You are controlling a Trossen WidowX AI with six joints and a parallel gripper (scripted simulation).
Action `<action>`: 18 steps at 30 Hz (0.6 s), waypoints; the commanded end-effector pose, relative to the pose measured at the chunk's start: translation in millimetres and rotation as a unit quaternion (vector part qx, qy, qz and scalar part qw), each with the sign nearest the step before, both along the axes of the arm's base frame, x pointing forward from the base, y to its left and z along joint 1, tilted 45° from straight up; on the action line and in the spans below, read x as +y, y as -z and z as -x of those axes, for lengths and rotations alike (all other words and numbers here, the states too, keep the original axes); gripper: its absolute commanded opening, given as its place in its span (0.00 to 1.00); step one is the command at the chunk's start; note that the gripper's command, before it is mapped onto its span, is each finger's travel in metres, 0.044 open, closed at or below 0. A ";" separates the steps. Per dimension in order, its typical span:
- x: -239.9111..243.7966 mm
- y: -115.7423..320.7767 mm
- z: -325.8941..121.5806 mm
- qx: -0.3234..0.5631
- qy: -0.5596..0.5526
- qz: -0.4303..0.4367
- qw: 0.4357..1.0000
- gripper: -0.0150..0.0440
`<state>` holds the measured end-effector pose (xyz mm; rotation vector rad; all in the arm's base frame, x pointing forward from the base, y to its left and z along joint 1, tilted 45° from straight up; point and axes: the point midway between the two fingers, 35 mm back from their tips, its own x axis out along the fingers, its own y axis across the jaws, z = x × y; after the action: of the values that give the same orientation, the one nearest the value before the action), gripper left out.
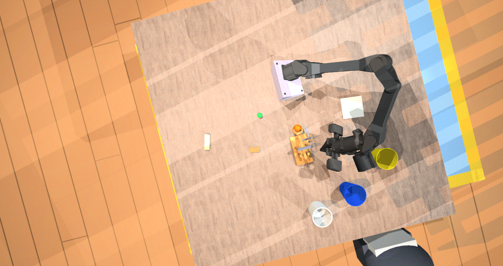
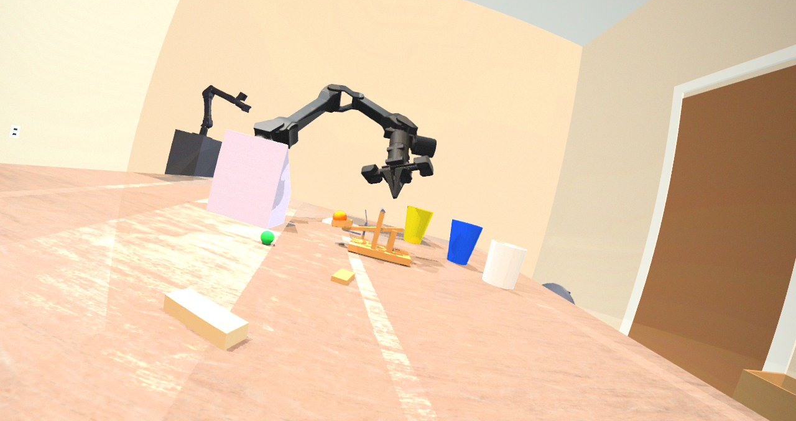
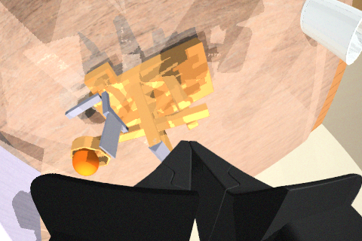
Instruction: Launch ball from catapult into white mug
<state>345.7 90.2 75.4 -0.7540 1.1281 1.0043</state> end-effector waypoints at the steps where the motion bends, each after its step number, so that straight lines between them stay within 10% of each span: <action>1: -1.7 1.8 20.8 -0.003 -0.053 0.032 0.998 0.25; 18: -13.1 15.3 95.0 0.008 -0.268 0.141 0.953 0.25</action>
<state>256.9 80.6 59.8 -1.2872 1.1217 1.2977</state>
